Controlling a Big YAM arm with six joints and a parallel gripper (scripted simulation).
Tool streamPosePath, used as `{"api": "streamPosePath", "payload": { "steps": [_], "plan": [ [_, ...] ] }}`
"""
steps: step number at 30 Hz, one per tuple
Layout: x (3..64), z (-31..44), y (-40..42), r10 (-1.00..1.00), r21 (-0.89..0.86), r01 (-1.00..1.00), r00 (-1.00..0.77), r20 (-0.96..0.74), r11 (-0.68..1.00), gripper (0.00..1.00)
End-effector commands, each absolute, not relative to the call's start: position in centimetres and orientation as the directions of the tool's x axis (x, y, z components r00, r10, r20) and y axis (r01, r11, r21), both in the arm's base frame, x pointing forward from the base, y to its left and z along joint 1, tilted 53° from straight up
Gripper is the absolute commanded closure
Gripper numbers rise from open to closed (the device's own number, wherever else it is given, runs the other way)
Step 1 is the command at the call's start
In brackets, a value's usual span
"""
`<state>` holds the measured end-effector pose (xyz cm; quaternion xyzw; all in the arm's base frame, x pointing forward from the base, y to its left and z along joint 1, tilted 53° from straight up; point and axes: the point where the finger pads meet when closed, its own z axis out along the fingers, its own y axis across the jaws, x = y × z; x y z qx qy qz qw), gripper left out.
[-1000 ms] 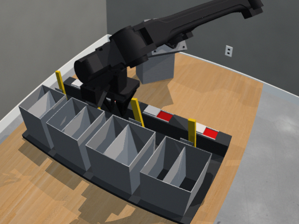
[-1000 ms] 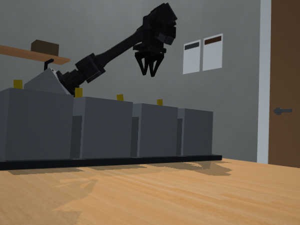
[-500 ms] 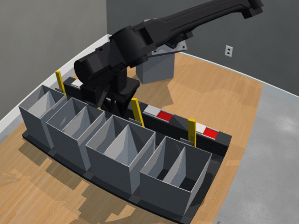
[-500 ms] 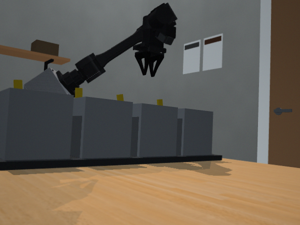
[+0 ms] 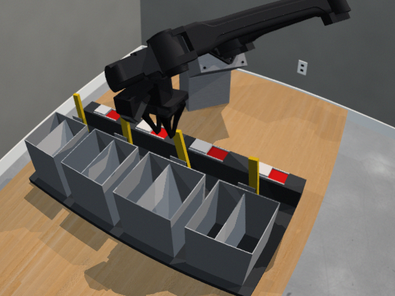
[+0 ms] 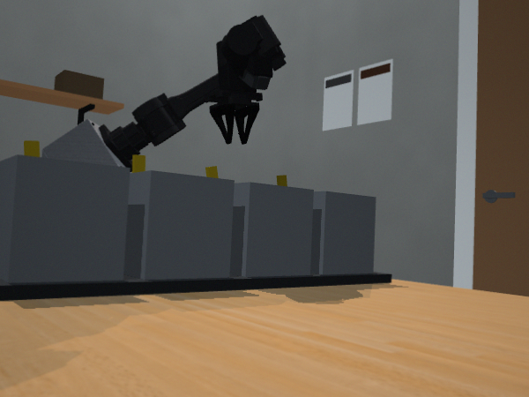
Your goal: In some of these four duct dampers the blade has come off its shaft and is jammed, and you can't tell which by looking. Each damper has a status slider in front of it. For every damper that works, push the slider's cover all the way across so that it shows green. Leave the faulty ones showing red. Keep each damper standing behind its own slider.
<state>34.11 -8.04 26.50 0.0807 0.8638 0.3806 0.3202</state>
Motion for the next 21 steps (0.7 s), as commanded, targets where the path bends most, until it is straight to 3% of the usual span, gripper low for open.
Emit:
{"api": "streamPosePath", "payload": {
  "steps": [1,5,21],
  "plan": [
    [31.9,23.2,-7.9,0.357,0.719,-0.145,-0.791,-0.497,0.680,0.64],
    [29.7,20.6,-7.1,0.359,0.747,-0.180,-0.789,-0.498,0.640,0.64],
    [30.5,21.6,-7.2,0.331,0.726,-0.212,-0.782,-0.527,0.655,0.64]
  ]
}}
